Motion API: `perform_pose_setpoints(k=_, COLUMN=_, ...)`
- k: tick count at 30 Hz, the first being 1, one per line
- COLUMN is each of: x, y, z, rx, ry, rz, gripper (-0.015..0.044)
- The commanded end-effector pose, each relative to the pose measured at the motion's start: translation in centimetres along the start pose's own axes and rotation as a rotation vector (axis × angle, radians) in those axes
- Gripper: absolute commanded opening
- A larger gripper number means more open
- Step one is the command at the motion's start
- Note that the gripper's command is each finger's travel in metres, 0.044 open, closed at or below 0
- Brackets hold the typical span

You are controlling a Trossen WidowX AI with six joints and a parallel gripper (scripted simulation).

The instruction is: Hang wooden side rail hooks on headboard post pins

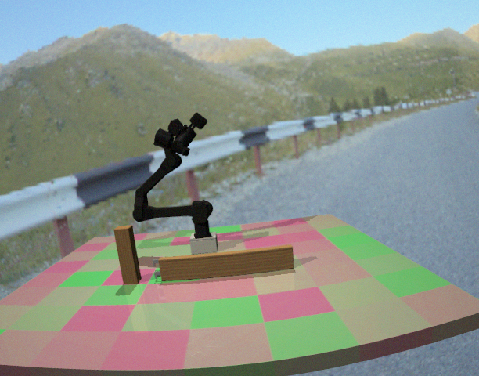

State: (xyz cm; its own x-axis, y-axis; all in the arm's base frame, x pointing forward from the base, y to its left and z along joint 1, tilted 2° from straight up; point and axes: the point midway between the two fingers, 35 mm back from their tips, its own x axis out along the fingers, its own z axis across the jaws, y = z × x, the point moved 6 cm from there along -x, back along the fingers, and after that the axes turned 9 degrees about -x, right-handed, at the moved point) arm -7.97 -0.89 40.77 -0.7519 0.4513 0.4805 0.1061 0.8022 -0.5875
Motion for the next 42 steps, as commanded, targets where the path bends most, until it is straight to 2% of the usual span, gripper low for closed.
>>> perform_pose_setpoints(k=1, x=0.1, y=0.1, z=-0.1, rx=-0.007, ry=0.007, rz=0.006, gripper=0.0426)
perform_pose_setpoints(k=2, x=0.2, y=0.5, z=-0.4, rx=-0.029, ry=0.026, rz=0.026, gripper=0.0440)
perform_pose_setpoints(k=11, x=0.3, y=7.3, z=-6.6, rx=-0.423, ry=0.310, rz=0.448, gripper=0.0440)
perform_pose_setpoints(k=16, x=-2.0, y=10.5, z=-10.1, rx=-0.629, ry=0.413, rz=0.745, gripper=0.0440)
perform_pose_setpoints(k=22, x=-6.7, y=13.5, z=-13.6, rx=-0.832, ry=0.461, rz=1.148, gripper=0.0440)
perform_pose_setpoints(k=32, x=-17.5, y=15.0, z=-16.1, rx=-0.966, ry=0.339, rz=1.872, gripper=0.0440)
perform_pose_setpoints(k=42, x=-27.8, y=13.0, z=-13.7, rx=-0.768, ry=-0.008, rz=2.467, gripper=0.0440)
